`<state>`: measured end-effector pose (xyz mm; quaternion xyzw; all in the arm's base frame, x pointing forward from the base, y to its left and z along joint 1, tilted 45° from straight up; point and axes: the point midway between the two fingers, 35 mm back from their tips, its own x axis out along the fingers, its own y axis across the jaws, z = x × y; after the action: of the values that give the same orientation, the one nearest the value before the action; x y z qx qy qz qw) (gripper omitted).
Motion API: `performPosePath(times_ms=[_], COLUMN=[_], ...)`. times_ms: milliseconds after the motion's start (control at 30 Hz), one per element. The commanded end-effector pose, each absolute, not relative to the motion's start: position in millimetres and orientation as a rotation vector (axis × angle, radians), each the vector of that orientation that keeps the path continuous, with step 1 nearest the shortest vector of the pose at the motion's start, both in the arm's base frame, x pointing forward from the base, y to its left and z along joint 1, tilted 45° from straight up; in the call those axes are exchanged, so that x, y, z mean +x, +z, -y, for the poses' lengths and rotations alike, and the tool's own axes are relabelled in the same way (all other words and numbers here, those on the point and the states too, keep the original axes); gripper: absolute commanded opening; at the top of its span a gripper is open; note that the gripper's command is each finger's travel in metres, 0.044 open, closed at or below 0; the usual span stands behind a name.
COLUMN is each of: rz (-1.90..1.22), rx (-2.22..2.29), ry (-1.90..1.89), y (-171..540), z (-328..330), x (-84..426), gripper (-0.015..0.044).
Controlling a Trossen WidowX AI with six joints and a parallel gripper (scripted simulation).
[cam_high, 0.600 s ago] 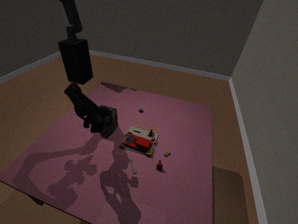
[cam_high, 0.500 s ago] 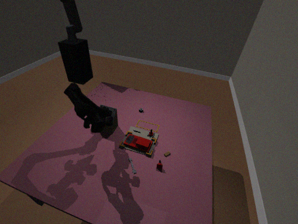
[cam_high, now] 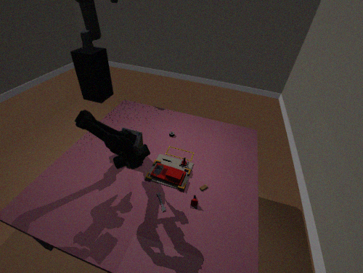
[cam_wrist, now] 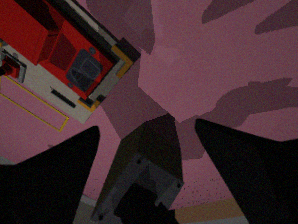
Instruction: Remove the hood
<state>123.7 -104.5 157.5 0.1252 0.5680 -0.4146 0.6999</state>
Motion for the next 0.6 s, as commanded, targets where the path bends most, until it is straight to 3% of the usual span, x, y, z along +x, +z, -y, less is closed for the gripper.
performPosePath(times_ms=[0, 567], rz=[-1.288, -1.398], rx=[0.209, -0.158], ry=[-0.899, -0.781], y=[159, 123], z=[107, 103], x=[137, 246], gripper=[0.0440, 0.0440])
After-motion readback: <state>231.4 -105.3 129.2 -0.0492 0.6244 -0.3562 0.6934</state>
